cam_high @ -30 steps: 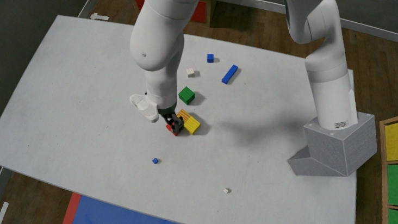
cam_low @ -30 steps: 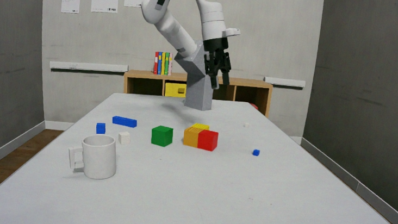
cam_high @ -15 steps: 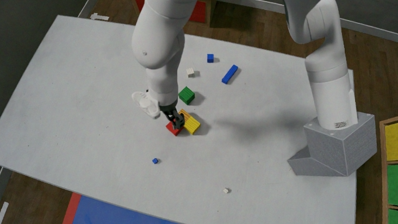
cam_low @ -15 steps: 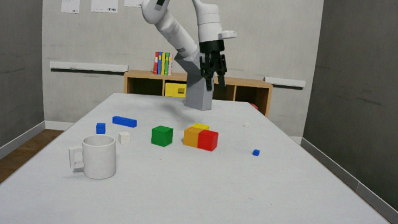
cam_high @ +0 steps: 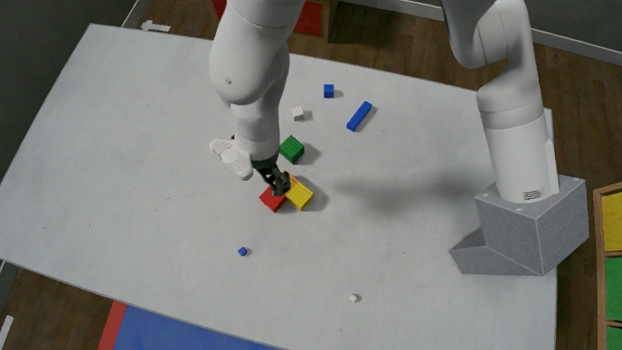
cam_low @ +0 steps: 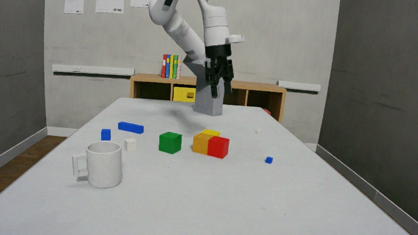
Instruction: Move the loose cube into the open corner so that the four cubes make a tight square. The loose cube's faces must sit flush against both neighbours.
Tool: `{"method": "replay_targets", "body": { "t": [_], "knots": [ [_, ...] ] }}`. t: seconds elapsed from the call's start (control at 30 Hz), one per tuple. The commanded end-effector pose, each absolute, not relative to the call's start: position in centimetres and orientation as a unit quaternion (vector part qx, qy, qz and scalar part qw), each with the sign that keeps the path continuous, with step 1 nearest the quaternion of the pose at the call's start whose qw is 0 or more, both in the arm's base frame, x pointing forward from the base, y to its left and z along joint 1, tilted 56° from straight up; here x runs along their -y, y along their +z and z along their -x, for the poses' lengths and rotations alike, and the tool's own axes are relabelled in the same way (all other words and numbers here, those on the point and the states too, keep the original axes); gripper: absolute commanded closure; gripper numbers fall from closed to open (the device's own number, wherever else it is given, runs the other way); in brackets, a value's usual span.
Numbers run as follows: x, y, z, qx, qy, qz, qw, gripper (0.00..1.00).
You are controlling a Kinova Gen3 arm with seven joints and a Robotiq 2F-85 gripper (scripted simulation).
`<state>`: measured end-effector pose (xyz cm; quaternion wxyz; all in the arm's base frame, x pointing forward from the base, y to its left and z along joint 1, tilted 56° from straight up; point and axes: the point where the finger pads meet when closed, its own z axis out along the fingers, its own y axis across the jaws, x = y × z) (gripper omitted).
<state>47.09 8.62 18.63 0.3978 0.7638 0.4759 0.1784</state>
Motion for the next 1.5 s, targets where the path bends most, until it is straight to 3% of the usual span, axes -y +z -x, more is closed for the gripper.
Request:
{"method": "replay_targets", "body": {
  "t": [0.0, 1.47],
  "knots": [
    [-7.5, 19.0, -47.2, -0.475, 0.173, -0.762, 0.404, 0.00],
    [-3.0, 20.2, -47.3, -0.467, 0.153, -0.761, 0.424, 0.00]
  ]
}}
